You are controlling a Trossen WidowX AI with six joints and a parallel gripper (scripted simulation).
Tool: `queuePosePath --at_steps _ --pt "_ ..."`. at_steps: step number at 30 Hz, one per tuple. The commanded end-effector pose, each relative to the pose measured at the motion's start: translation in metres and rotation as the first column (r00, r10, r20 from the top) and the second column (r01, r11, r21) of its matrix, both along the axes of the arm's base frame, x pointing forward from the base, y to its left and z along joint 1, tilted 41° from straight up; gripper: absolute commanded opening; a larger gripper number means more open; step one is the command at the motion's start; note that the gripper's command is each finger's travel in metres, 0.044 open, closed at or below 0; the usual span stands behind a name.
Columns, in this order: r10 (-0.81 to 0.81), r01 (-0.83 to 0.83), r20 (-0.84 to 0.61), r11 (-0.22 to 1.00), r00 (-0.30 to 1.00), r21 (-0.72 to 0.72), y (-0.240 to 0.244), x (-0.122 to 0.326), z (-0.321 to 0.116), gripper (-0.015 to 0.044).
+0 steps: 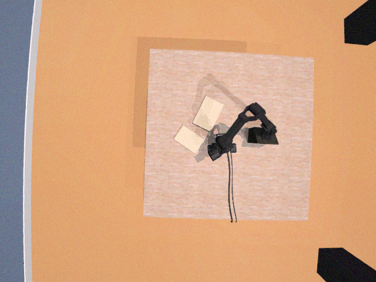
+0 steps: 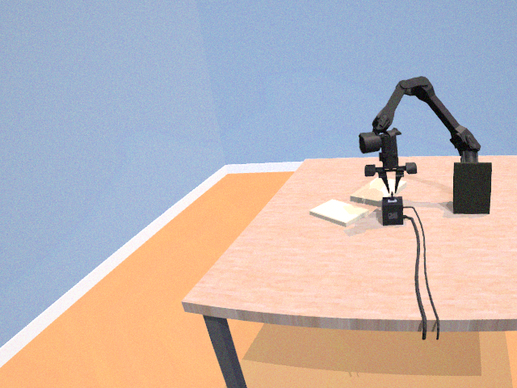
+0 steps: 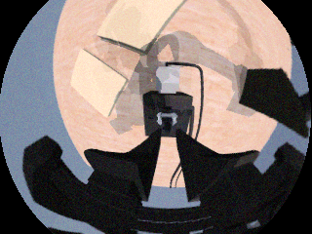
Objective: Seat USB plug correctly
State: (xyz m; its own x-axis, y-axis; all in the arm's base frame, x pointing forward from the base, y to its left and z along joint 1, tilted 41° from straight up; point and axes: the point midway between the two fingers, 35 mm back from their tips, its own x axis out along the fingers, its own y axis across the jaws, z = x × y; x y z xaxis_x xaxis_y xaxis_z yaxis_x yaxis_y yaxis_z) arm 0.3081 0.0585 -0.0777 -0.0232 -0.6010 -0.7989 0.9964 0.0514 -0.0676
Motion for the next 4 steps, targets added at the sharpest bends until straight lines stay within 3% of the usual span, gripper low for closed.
queuePosePath --at_steps 1,4 --pt "-0.002 0.002 0.002 1.000 1.000 0.003 0.0032 0.0005 0.0032 0.0095" --pt "-0.002 0.002 0.002 1.000 1.000 0.003 0.0052 0.0006 0.0055 0.0095"
